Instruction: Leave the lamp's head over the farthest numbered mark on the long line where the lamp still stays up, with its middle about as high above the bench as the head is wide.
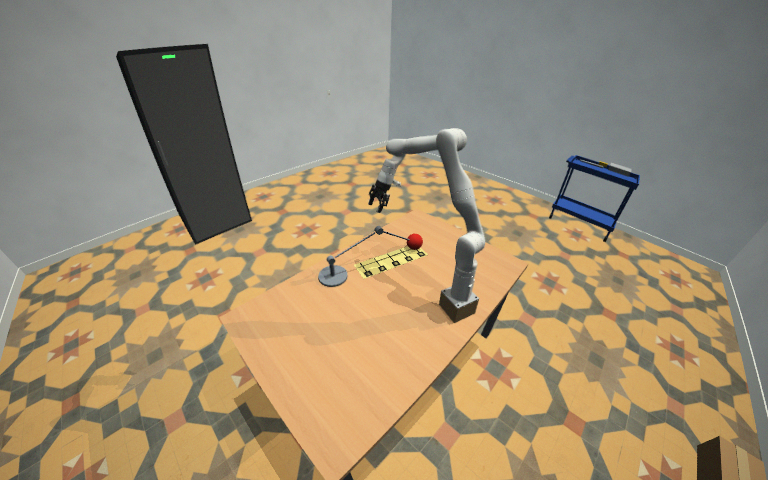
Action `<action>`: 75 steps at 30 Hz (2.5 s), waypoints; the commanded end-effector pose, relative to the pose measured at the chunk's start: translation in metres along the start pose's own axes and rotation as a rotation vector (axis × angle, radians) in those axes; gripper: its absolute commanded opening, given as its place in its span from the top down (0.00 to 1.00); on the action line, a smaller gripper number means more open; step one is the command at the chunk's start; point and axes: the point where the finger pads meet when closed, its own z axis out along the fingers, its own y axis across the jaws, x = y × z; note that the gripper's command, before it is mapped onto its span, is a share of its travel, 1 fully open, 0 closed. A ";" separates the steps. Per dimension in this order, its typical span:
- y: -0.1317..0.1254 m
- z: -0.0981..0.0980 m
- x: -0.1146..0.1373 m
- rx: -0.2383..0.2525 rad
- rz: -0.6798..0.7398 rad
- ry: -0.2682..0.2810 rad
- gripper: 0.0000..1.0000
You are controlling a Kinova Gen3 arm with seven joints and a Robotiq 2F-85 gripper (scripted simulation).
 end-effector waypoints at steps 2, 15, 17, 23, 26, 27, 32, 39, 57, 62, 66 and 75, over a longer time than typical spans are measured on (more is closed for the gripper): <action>0.000 0.005 -0.012 0.000 -0.009 0.003 0.00; 0.002 0.013 -0.035 0.001 -0.002 -0.001 0.00; 0.002 0.014 -0.037 0.001 -0.002 -0.001 0.00; 0.002 0.013 -0.036 0.006 -0.001 0.067 0.00; 0.002 0.013 -0.035 0.009 0.000 0.108 0.00; 0.003 0.013 -0.035 0.010 0.000 0.122 0.00; 0.003 0.012 -0.034 0.014 0.002 0.190 0.00; 0.003 0.011 -0.032 0.021 0.003 0.256 0.00; 0.001 0.026 -0.025 0.035 0.006 0.403 0.00; 0.001 0.043 -0.021 0.033 0.005 0.408 0.00; 0.000 0.056 -0.018 0.032 0.004 0.413 0.00; 0.000 0.073 -0.011 0.032 0.002 0.411 0.00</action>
